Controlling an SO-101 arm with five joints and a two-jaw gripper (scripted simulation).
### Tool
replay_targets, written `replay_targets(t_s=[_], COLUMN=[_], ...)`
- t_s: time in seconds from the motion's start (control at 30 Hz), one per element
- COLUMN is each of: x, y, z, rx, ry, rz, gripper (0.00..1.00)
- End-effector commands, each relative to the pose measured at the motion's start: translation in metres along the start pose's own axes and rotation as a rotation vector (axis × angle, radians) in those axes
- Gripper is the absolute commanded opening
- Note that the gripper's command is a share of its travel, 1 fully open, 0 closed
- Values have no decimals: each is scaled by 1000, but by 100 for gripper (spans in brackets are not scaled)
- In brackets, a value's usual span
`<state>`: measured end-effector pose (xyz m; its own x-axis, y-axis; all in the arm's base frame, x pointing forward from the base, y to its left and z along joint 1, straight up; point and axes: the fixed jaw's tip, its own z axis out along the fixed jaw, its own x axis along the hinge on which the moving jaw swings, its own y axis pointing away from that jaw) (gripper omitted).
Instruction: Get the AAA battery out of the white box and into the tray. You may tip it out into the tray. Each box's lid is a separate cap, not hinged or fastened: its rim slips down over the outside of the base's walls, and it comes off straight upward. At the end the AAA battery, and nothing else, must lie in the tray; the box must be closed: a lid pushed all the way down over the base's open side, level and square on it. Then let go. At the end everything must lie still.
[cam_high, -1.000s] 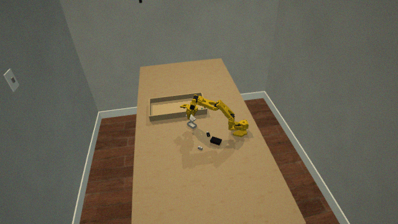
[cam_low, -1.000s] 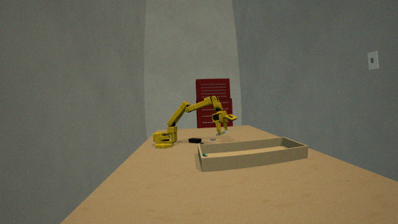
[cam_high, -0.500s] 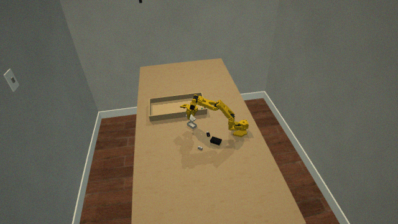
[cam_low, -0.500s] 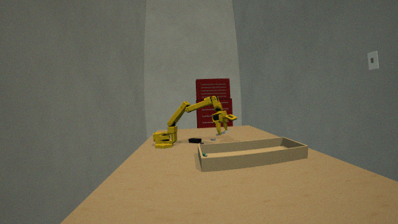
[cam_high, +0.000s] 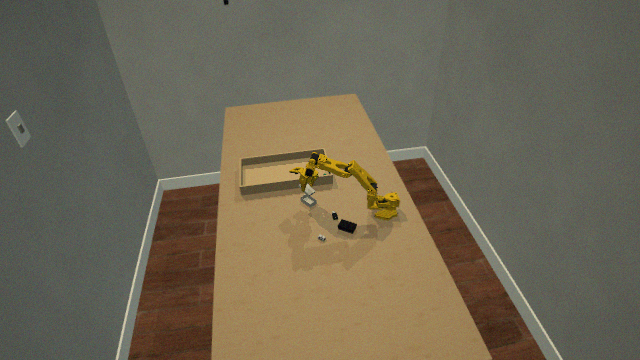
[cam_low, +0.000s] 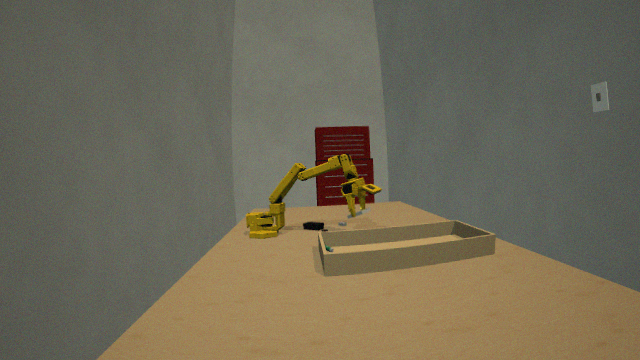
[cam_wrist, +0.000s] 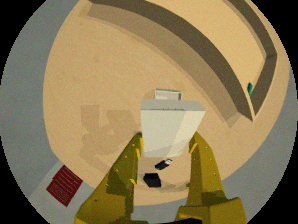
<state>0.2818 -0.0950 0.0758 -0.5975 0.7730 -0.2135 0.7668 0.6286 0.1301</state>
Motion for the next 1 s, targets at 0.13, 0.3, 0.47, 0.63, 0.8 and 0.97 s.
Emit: replay_targets(t_s=[0.13, 0.3, 0.47, 0.63, 0.8, 0.97], x=[-3, -3, -3, -2, -2, -1], y=[3, 3, 3, 2, 1, 1], z=[-11, -11, -11, -12, -12, -12], rx=[-25, -24, -22, -20, -18, -16], ry=[-37, -36, -34, -31, -28, -25], rz=[-13, -12, -11, -10, -9, -8], gripper=[20, 20, 20, 20, 20, 20])
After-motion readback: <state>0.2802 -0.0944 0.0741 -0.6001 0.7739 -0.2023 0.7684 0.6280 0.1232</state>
